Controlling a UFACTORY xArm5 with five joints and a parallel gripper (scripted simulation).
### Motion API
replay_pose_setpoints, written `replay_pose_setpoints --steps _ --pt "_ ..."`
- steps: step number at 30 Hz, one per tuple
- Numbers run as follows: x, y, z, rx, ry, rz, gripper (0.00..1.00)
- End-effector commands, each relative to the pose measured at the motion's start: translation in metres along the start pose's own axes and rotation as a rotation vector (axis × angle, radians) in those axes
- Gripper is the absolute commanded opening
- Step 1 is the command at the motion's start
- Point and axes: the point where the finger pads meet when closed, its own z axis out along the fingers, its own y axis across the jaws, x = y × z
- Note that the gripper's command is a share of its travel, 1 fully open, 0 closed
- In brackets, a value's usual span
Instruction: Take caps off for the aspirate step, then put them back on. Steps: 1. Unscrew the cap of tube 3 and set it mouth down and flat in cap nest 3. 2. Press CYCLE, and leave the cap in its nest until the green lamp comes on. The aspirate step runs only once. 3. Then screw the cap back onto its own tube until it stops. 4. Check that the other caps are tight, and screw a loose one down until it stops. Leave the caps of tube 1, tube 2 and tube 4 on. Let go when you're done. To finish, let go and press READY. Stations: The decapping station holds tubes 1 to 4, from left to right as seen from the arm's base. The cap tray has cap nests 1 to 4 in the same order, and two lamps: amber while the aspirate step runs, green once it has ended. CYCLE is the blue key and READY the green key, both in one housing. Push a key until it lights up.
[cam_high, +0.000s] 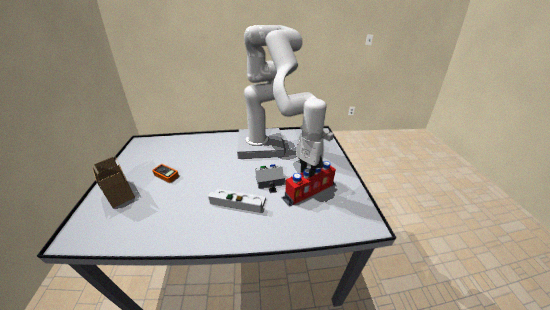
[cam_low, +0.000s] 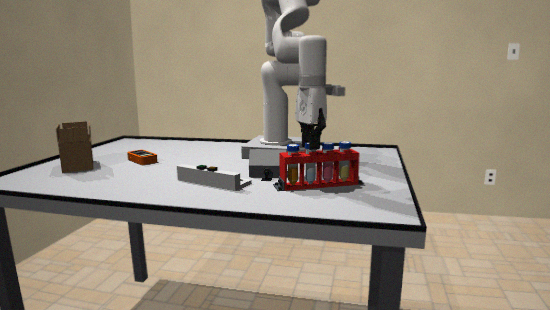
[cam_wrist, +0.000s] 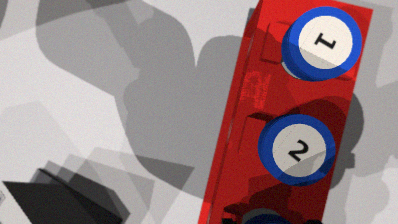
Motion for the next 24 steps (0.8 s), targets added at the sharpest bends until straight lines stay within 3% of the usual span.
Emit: replay_pose_setpoints --steps 1,2,3,15,18,24 --pt "-0.0004 0.0015 -0.0015 -0.007 0.011 -0.035 0.0" --pt "-0.0004 0.0015 -0.0015 -0.007 0.011 -0.035 0.0" --pt "-0.0004 0.0015 -0.0015 -0.007 0.011 -0.035 0.46" --pt "-0.0004 0.0015 -0.0015 -0.007 0.011 -0.035 0.46" --pt "-0.0004 0.0016 -0.003 -0.005 0.011 0.215 0.46" --pt "-0.0003 0.0017 -0.0061 -0.005 0.011 0.227 0.46"
